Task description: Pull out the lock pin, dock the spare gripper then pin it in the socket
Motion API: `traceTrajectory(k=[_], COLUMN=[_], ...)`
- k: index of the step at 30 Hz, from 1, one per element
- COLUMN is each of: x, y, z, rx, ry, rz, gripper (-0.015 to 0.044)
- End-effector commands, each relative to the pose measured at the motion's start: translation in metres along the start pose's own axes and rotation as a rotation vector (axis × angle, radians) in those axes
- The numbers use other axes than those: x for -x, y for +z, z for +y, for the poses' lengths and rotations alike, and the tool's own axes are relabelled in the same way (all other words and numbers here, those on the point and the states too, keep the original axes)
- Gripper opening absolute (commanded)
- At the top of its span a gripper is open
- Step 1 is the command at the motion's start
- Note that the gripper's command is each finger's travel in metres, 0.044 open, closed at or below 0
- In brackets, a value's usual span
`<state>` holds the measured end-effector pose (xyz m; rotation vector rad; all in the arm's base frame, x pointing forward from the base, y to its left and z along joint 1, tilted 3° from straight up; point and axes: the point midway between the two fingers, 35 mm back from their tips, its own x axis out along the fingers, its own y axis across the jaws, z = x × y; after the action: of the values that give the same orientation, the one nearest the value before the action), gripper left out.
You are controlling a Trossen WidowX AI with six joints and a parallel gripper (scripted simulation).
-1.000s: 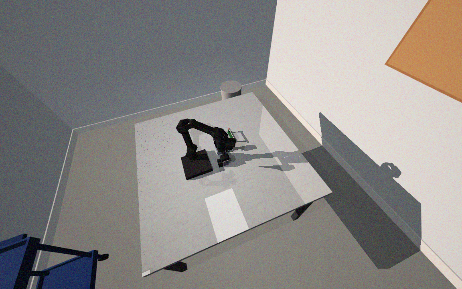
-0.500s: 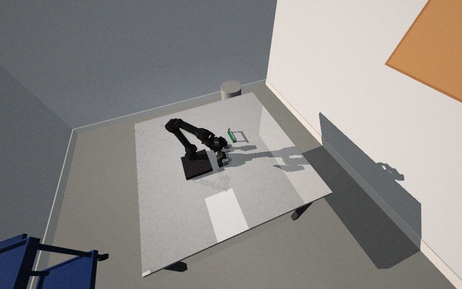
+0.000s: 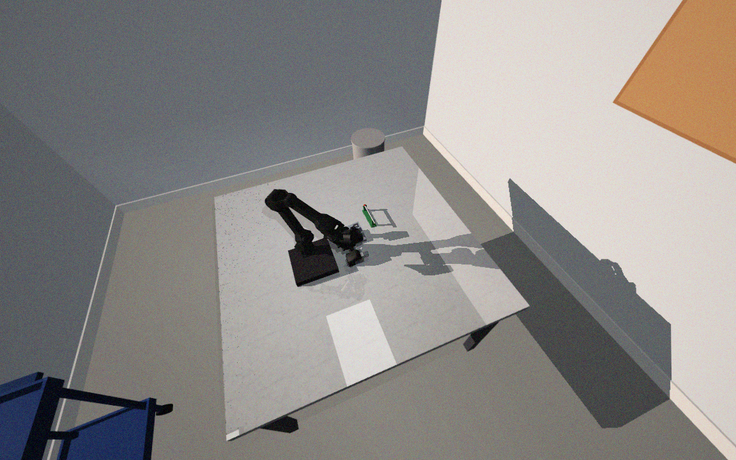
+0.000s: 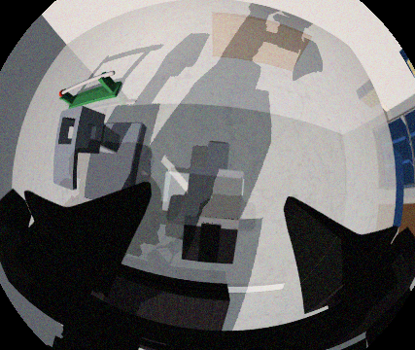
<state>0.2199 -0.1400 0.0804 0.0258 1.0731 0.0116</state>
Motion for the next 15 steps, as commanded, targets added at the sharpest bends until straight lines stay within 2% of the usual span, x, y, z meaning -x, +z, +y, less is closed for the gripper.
traceTrajectory(k=[1, 15], x=[-0.007, -0.027], y=[-0.005, -0.014], z=[0.001, 0.0], rx=[0.004, 0.004], ry=[0.004, 0.004], rz=[-0.003, -0.003], gripper=[0.044, 0.044])
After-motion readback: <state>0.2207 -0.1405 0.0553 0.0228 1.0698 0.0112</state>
